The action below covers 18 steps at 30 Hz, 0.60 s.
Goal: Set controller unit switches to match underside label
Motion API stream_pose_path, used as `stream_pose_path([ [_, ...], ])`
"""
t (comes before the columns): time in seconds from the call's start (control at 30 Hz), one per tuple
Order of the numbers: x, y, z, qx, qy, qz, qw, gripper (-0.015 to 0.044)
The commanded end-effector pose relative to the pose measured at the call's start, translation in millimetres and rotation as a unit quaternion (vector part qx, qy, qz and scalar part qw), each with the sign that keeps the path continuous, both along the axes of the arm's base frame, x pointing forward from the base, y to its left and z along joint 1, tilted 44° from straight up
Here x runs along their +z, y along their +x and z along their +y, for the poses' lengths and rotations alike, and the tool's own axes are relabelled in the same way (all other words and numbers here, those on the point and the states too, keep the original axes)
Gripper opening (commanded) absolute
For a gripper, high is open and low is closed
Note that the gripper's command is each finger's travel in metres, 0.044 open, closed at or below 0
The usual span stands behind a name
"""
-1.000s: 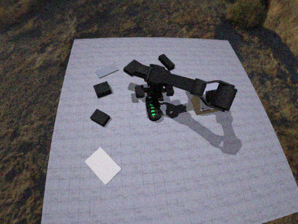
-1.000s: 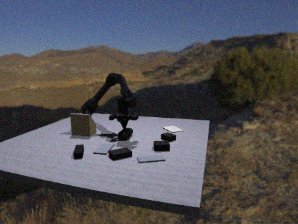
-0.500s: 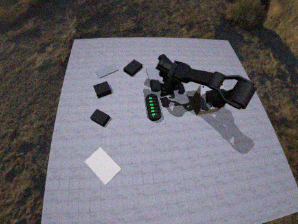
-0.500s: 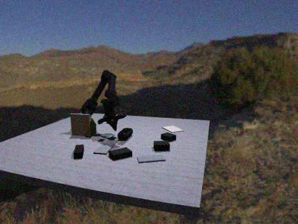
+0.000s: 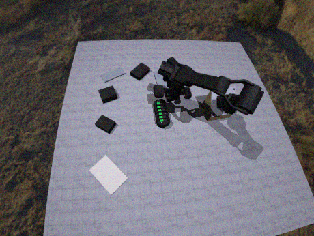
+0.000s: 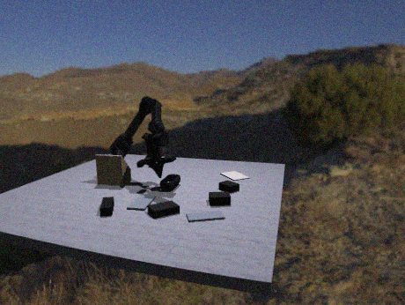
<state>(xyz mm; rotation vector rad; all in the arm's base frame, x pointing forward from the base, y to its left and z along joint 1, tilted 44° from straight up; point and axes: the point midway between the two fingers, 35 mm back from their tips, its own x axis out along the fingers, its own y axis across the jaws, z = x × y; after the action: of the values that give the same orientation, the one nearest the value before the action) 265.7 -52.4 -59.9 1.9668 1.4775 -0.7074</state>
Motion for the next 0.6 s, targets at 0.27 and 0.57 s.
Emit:
stream_pose_path([
  [0.27,29,71,22,0.097,0.013,0.092,0.991,0.0],
  [0.57,62,106,62,0.173,0.012,0.168,0.97,0.0],
])
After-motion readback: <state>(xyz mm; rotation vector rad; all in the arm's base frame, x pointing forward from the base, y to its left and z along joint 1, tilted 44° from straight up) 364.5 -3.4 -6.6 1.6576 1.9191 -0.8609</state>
